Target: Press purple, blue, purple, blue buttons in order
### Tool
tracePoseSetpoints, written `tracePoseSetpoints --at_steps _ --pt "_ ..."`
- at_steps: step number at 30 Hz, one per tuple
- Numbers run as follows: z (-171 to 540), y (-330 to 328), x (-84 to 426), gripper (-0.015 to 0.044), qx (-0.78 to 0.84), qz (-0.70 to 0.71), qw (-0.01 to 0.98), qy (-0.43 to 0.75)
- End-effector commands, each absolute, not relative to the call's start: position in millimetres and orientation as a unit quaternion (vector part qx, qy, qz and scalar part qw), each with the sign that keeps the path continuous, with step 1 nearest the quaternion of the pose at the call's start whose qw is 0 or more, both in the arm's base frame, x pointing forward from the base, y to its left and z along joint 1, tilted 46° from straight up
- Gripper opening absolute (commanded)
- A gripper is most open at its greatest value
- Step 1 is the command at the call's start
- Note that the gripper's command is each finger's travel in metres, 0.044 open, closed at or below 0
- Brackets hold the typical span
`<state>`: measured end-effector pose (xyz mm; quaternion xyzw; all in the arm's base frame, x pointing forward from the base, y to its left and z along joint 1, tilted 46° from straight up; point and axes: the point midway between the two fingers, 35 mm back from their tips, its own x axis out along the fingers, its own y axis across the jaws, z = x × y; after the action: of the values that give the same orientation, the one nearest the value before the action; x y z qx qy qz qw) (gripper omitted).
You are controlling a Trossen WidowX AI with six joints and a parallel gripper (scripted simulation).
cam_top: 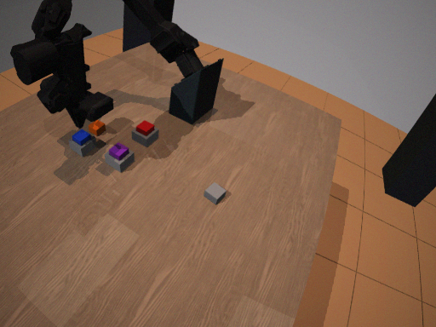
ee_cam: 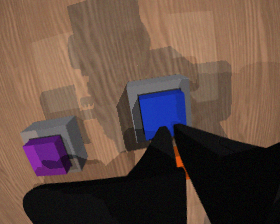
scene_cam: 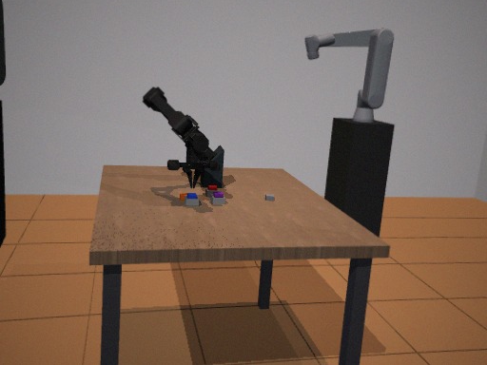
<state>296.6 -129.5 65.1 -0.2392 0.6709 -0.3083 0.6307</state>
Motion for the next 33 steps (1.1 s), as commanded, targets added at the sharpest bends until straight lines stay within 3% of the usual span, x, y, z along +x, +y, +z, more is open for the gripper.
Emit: tracePoseSetpoints --at_steps 1,10,17,33 --pt "82 -112 301 0.002 -0.239 -0.309 0.632 0.669" --pt "107 -82 302 0.002 -0.238 -0.309 0.632 0.67" --pt "35 -9 288 0.002 -0.237 -0.308 0.632 0.671" --pt "-8 -54 282 0.002 -0.237 -0.309 0.632 0.67"
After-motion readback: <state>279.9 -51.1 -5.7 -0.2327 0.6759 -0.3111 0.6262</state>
